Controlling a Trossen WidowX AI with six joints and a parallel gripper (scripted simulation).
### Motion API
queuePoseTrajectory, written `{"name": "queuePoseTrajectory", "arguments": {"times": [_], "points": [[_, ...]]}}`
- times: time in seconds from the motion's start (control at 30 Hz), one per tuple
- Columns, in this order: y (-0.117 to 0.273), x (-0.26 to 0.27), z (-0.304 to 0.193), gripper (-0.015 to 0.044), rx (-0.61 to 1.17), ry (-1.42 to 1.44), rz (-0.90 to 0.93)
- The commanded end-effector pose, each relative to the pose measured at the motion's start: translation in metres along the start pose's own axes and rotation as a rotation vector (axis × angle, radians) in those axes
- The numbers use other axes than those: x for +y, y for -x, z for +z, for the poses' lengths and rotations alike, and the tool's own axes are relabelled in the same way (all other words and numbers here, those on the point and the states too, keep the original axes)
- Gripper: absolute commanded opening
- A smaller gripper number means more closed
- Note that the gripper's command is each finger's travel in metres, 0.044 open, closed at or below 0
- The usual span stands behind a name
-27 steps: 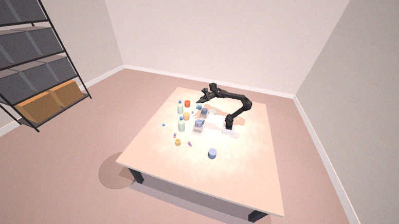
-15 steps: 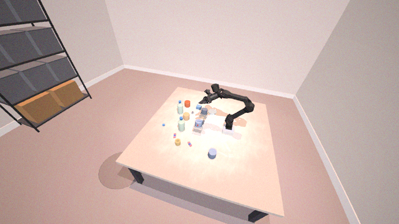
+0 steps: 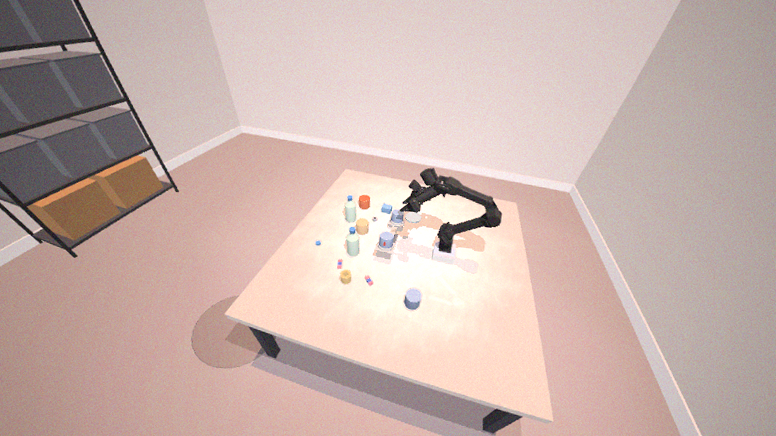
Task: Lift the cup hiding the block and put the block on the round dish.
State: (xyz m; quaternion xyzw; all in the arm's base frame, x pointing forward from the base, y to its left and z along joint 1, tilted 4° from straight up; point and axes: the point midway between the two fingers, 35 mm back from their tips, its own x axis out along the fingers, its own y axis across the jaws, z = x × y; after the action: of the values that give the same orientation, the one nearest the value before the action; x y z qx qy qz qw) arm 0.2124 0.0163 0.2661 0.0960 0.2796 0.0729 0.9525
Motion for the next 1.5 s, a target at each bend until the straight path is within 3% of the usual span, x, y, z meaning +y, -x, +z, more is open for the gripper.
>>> {"name": "queuePoseTrajectory", "arguments": {"times": [0.0, 0.17, 0.5, 1.47], "points": [[0.012, -0.013, -0.026, 0.0440, 0.063, 0.068, -0.110], [0.027, -0.026, -0.048, 0.0440, 0.127, 0.140, -0.214], [0.025, -0.030, -0.047, 0.0440, 0.143, 0.111, -0.230], [-0.041, -0.105, -0.012, 0.0440, 0.365, -0.696, -0.519]]}}
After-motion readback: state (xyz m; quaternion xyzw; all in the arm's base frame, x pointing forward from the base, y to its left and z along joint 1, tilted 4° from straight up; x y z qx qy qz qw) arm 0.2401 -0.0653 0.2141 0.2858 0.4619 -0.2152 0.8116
